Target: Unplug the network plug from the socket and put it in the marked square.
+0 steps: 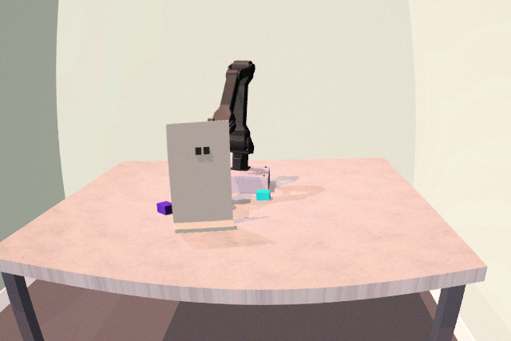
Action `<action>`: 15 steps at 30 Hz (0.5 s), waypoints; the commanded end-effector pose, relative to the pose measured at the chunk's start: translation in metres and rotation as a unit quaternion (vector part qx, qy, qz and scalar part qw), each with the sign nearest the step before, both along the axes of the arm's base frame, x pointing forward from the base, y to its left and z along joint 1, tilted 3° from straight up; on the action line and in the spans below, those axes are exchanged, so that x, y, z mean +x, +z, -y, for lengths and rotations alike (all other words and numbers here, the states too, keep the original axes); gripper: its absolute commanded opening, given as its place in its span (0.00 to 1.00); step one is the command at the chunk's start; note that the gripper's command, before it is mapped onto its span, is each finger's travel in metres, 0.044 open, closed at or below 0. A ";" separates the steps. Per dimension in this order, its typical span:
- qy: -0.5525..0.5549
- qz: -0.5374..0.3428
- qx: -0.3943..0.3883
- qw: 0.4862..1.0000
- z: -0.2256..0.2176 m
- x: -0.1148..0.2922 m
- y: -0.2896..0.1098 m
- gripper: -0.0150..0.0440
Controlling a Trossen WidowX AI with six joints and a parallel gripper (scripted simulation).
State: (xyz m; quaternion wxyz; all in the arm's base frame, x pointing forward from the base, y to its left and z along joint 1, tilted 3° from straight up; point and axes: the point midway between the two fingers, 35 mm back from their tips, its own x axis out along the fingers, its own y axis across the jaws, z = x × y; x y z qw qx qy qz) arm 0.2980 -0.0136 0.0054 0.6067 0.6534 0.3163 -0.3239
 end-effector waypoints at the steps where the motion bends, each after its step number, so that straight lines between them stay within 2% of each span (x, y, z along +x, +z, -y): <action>1: -0.003 -0.006 0.000 1.000 0.000 -0.004 -0.009 0.25; 15: -0.003 -0.006 0.001 1.000 -0.001 -0.004 -0.016 0.25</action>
